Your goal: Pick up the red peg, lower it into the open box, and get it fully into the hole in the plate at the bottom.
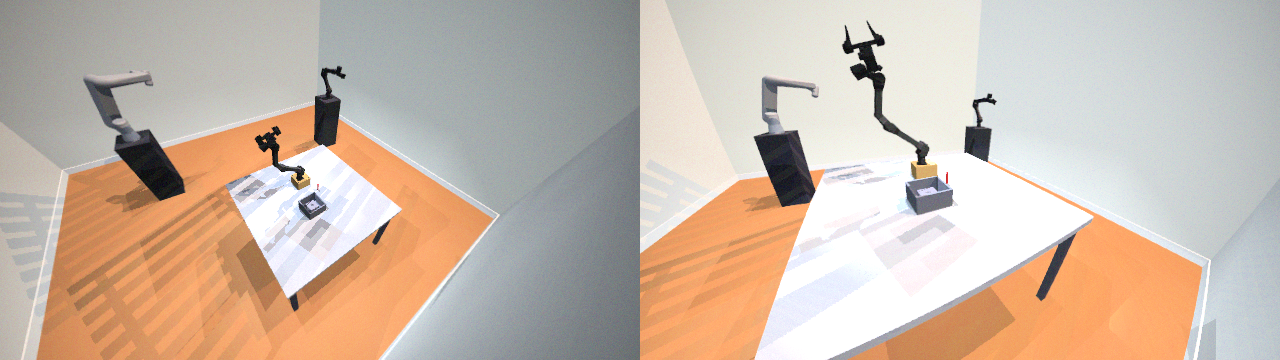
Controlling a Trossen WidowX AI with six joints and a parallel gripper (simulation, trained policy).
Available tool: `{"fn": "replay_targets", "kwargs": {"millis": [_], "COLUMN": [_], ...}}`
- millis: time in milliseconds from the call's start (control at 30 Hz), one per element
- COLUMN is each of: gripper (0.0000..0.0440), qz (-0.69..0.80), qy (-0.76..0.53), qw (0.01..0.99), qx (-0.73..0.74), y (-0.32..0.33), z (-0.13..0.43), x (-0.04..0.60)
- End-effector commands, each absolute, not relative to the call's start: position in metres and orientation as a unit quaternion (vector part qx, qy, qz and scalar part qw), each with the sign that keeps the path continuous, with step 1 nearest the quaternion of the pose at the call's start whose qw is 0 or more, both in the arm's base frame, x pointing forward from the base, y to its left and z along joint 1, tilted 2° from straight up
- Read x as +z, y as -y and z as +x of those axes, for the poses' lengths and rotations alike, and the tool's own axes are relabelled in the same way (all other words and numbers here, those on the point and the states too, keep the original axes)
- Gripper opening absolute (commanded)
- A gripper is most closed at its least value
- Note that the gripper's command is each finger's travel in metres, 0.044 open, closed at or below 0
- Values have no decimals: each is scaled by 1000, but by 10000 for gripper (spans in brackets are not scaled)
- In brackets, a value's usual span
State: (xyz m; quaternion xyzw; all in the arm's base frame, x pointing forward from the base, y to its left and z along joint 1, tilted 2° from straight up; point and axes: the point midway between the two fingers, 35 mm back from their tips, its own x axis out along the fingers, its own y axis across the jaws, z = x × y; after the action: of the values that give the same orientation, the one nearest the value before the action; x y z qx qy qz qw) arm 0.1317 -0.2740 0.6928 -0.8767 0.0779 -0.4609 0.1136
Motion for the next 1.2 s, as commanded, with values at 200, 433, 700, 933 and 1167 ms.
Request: {"fn": "replay_targets", "kwargs": {"millis": [200, 433, 700, 933, 1167], "gripper": [440, 440, 440, 440, 440], "qz": [-863, -842, -810, -777, -738], "qy": [-70, -63, -49, -29, -1], "qw": [-57, -177, -310, -422, -524], "qx": [-497, -505, -495, -467, -424], "y": [199, 139, 67, 5, -48], "z": [83, 61, 54, 63, 87], "x": [716, 719, 710, 688, 655]}}
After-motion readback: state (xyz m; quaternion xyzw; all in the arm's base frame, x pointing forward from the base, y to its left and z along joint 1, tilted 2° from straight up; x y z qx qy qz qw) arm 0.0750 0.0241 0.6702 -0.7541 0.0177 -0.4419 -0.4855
